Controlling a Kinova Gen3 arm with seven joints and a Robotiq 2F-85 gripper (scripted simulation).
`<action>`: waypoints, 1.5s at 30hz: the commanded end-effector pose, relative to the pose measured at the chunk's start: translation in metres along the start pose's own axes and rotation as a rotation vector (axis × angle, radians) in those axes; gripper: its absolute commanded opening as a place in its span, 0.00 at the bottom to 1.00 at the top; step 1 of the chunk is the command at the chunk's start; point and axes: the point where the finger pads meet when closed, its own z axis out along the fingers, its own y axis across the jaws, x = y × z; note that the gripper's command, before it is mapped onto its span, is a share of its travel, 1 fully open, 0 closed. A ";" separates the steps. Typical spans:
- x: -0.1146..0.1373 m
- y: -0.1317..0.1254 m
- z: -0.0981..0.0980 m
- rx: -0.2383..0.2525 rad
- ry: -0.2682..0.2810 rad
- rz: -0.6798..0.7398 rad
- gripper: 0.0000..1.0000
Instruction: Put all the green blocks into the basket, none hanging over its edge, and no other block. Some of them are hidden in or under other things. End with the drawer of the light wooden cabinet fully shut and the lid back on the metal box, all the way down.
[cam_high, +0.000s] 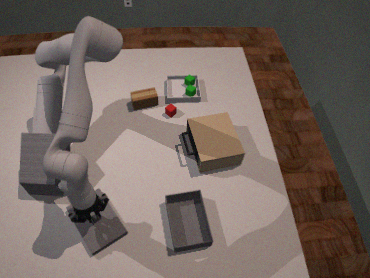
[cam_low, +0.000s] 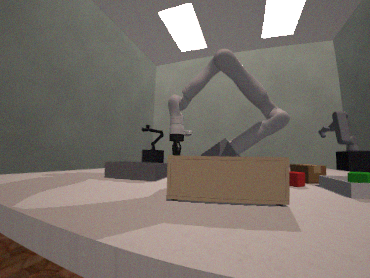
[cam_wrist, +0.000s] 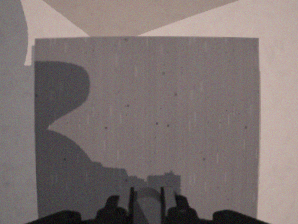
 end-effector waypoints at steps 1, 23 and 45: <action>-0.001 0.000 -0.006 0.000 -0.002 0.000 0.10; 0.000 0.000 -0.085 0.000 -0.002 0.000 0.10; 0.000 0.000 -0.141 0.000 -0.002 0.000 0.10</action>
